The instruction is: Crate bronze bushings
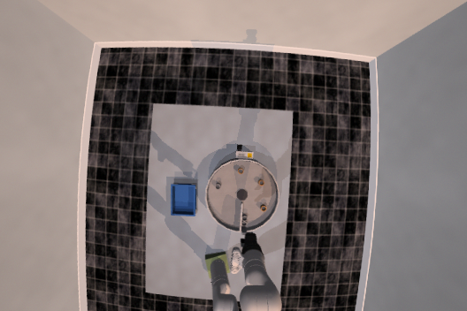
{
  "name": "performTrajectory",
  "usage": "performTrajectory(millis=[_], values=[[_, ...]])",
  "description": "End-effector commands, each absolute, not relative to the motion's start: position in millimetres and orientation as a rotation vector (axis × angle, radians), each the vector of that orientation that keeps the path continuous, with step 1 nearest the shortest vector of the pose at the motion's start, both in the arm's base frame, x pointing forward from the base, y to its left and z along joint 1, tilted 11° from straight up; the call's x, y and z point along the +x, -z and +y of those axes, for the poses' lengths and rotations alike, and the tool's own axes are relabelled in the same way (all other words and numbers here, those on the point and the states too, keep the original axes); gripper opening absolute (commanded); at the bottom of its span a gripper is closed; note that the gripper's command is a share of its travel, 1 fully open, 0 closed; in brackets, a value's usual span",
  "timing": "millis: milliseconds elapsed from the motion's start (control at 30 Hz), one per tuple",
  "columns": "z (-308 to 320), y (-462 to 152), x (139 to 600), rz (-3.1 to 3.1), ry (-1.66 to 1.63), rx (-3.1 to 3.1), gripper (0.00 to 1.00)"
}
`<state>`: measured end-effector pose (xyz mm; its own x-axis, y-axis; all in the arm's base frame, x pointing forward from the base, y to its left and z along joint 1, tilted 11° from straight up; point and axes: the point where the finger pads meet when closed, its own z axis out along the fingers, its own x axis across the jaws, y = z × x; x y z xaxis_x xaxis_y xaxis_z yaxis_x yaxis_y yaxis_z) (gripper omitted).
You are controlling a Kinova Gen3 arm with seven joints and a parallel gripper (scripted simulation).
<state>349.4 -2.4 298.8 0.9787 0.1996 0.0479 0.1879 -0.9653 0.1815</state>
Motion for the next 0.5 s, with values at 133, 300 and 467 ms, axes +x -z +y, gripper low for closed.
performTrajectory(millis=[133, 300, 467], values=[[-51.5, -282.9, 339.4, 0.282, -0.096, 2.948, 1.0], [-51.5, -282.9, 339.4, 0.282, -0.096, 2.948, 1.0], [-51.5, -282.9, 339.4, 0.282, -0.096, 2.948, 1.0]])
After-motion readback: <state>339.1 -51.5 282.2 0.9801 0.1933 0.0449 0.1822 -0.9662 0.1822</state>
